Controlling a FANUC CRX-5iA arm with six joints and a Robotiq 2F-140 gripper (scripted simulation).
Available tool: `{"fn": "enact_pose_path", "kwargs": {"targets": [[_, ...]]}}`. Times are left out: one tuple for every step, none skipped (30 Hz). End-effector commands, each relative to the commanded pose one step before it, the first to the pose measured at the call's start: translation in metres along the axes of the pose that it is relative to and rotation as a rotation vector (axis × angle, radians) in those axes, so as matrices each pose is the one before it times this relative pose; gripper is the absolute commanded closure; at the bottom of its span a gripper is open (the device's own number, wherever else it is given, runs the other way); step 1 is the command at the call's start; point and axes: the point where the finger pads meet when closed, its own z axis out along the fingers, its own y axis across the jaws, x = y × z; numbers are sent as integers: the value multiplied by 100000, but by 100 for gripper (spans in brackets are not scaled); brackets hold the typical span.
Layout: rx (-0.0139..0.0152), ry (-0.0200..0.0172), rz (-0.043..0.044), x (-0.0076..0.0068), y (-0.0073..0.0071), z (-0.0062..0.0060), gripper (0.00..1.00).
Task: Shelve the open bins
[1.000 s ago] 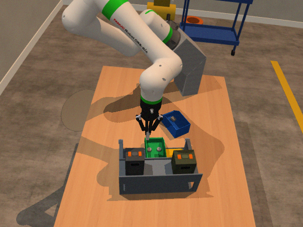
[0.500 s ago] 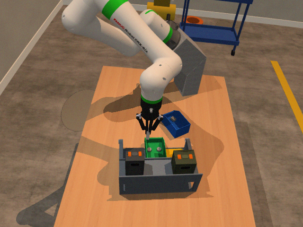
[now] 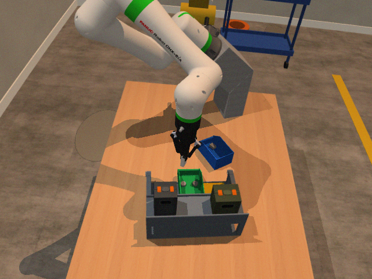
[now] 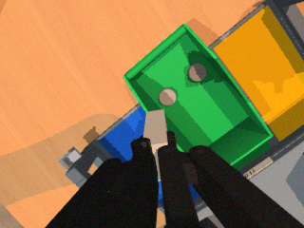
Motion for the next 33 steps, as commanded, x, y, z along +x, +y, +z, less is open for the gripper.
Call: {"fn": "enact_pose_path", "kwargs": {"targets": [[26,-2863,16511,1167,-176,322,100],[-66,-91,3226,247,-82,64,100],[-71,-85,3217,246,-90,63,100],[-76,-78,3216,245,-98,63,100],[-81,-71,3216,244,-107,62,100],[-85,-64,3215,242,-115,61,100],[-89,-56,3214,240,-124,60,100],[-92,-49,3213,238,-132,60,100],[-95,-41,3213,236,-141,59,100],[-98,-33,3213,233,-150,58,100],[0,0,0,0,0,0,100],[0,0,0,0,0,0,100],[-249,-46,7913,571,-392,140,100],[-126,-4,3934,272,-220,68,100],[-80,4,2483,168,-146,42,100],[-96,11,2997,199,-183,50,100],[-103,20,3241,211,-206,54,100],[-102,29,3239,206,-214,53,100],[-99,37,3215,199,-221,52,100],[-97,45,3209,193,-229,51,100],[-94,53,3208,187,-236,50,100],[-91,61,3208,181,-244,50,100],[-87,69,3207,174,-252,49,100],[-83,77,3208,167,-259,48,100],[-79,84,3207,160,-267,47,100],[-74,91,3207,152,-274,47,100],[-63,89,2941,132,-257,42,100],[0,0,0,0,0,0,100],[0,0,0,0,0,0,100],[-44,72,2237,95,-200,32,100],[-30,53,1584,64,-144,22,100],[-18,34,1007,40,-92,14,100],[-9,18,535,21,-49,7,100]]}}
